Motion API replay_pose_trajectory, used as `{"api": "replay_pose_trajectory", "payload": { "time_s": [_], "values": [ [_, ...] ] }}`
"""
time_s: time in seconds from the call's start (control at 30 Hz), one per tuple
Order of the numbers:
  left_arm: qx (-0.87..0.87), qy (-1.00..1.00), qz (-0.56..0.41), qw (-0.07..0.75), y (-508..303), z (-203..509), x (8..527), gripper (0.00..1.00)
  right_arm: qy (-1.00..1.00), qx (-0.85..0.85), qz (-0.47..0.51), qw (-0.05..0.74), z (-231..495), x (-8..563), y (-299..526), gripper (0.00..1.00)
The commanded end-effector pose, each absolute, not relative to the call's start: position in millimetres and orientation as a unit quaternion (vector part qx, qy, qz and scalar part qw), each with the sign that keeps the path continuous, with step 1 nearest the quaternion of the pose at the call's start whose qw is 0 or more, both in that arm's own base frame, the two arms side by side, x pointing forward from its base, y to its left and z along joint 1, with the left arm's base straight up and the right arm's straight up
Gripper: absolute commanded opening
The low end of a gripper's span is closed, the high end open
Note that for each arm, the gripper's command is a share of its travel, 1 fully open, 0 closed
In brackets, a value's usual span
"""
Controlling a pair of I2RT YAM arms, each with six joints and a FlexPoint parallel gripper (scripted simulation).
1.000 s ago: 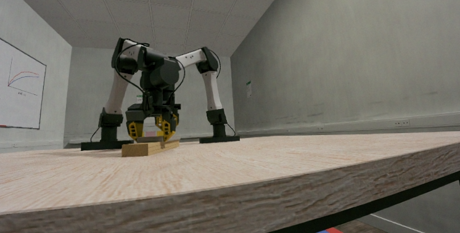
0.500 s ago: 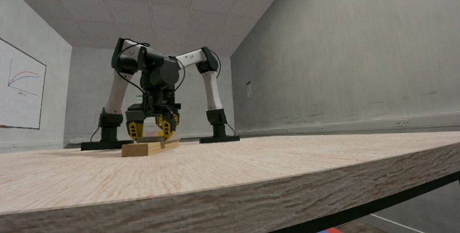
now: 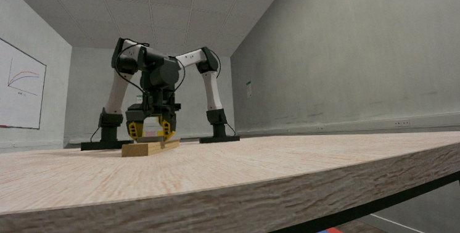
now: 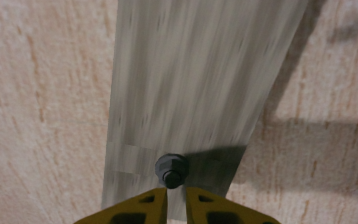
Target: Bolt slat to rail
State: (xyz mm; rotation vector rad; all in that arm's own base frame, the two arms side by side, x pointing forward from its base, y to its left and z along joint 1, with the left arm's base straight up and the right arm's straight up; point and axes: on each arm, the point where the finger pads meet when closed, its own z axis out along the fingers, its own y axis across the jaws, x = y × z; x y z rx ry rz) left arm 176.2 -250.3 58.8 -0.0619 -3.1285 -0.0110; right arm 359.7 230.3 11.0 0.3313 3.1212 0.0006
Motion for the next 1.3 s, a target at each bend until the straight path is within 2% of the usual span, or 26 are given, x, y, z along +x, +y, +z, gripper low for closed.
{"api": "replay_pose_trajectory", "payload": {
  "time_s": [0.0,1.27],
  "values": [
    [-0.019,-1.0,0.004,0.0,-252.9,61.9,178.5,0.11,0.994,0.105,0.007,0.011,18.0,362.9,233.3,0.67],
    [-0.019,-1.0,0.002,0.002,-252.3,62.1,177.9,0.11,0.994,0.105,0.007,0.011,18.0,362.9,233.3,0.67]
  ]
}}
